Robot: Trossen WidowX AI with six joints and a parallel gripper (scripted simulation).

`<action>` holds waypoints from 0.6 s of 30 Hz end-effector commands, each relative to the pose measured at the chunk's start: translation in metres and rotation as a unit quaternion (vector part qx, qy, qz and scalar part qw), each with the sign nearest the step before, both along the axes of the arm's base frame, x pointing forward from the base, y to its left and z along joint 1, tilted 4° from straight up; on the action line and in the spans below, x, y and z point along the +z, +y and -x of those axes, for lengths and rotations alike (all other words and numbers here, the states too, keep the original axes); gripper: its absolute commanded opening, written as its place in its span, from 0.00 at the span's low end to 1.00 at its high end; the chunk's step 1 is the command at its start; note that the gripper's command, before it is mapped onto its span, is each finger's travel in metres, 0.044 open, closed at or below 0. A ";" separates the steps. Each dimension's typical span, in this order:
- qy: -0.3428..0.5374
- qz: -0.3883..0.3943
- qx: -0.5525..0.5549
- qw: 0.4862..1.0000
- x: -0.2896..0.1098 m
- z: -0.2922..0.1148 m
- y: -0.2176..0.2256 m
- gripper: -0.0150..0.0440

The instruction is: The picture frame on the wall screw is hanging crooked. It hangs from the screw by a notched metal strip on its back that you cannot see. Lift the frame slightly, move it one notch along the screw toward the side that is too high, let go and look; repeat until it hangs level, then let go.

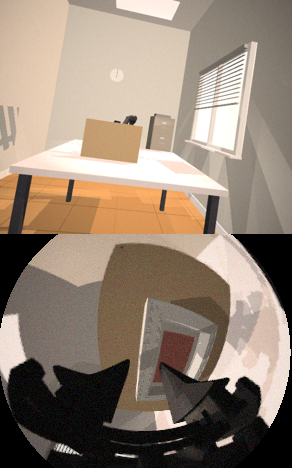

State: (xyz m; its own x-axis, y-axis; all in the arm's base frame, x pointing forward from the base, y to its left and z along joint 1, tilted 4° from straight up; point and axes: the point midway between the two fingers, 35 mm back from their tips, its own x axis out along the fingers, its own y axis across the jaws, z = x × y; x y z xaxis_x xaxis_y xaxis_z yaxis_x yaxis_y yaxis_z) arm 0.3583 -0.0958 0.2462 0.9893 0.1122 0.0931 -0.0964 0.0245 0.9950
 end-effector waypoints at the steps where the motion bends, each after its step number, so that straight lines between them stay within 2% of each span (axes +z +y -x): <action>1: 0.000 -0.002 0.000 1.000 0.000 0.000 0.000 0.69; 4: 0.001 -0.008 0.001 1.000 0.000 0.008 -0.003 0.69; 11: 0.011 -0.073 0.005 0.997 -0.012 0.091 -0.012 0.69; 15: 0.012 -0.079 0.005 0.997 -0.014 0.098 -0.011 0.69; 18: -0.007 -0.089 0.006 0.996 0.000 0.103 -0.020 0.69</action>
